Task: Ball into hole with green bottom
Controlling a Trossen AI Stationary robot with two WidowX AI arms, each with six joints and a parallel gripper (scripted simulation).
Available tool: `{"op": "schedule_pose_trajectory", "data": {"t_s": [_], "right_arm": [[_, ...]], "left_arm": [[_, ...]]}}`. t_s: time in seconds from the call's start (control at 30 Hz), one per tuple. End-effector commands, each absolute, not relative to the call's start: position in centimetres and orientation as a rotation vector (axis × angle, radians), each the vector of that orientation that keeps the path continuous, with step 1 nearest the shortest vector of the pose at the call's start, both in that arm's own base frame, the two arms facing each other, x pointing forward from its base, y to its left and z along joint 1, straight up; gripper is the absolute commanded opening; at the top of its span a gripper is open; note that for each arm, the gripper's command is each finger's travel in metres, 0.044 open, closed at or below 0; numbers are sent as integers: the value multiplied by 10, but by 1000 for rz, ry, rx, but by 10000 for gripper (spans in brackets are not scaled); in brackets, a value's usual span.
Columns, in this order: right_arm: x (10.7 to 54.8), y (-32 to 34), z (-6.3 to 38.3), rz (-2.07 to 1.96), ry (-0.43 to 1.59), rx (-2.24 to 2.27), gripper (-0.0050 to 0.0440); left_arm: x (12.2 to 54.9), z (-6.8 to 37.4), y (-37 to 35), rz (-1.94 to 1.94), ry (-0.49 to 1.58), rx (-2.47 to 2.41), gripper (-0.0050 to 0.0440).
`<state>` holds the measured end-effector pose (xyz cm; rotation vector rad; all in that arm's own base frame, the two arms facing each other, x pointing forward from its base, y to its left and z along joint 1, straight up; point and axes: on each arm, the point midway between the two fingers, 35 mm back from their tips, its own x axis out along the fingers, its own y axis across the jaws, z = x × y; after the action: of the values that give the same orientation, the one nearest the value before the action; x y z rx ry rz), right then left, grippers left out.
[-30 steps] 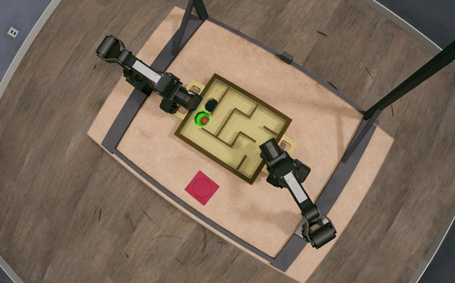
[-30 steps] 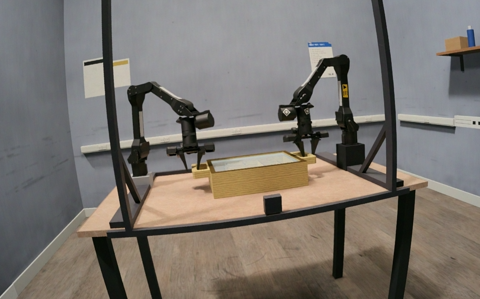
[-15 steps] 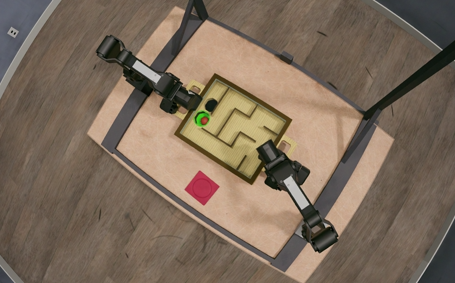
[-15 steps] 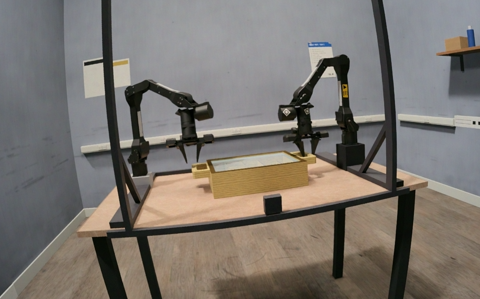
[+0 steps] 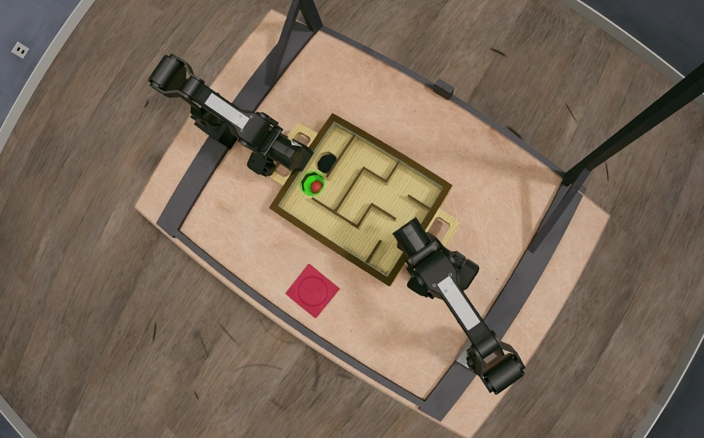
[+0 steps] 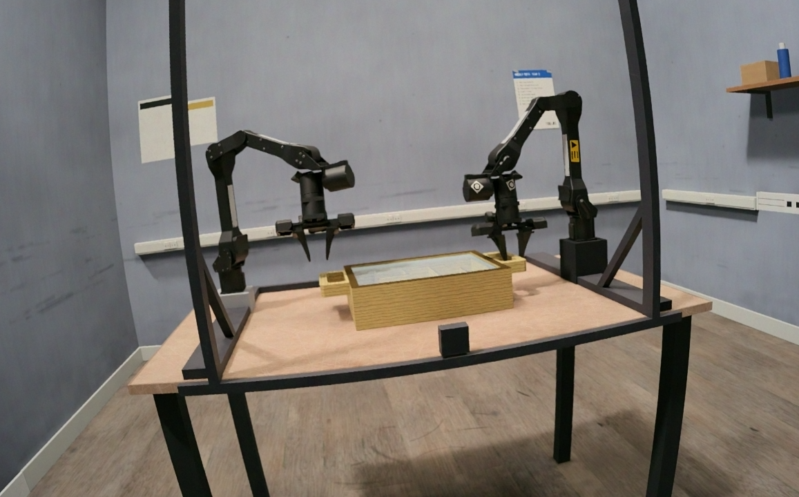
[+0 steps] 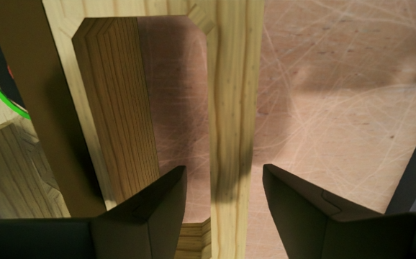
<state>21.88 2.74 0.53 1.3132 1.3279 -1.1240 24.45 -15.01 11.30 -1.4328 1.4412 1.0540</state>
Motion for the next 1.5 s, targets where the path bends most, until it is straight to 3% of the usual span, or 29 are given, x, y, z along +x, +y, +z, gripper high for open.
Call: {"op": "schedule_pose_trajectory", "data": {"t_s": [0.0,1.07,1.47], "right_arm": [[227,26,20,-1092,1298,1331,186],[226,17,74,-1093,1296,1330,186],[260,15,87,-709,1156,1169,186]], "left_arm": [[248,122,-151,1025,1435,-1446,186],[247,119,-151,1033,1438,-1442,186],[279,136,-132,563,1292,-1329,186]]}}
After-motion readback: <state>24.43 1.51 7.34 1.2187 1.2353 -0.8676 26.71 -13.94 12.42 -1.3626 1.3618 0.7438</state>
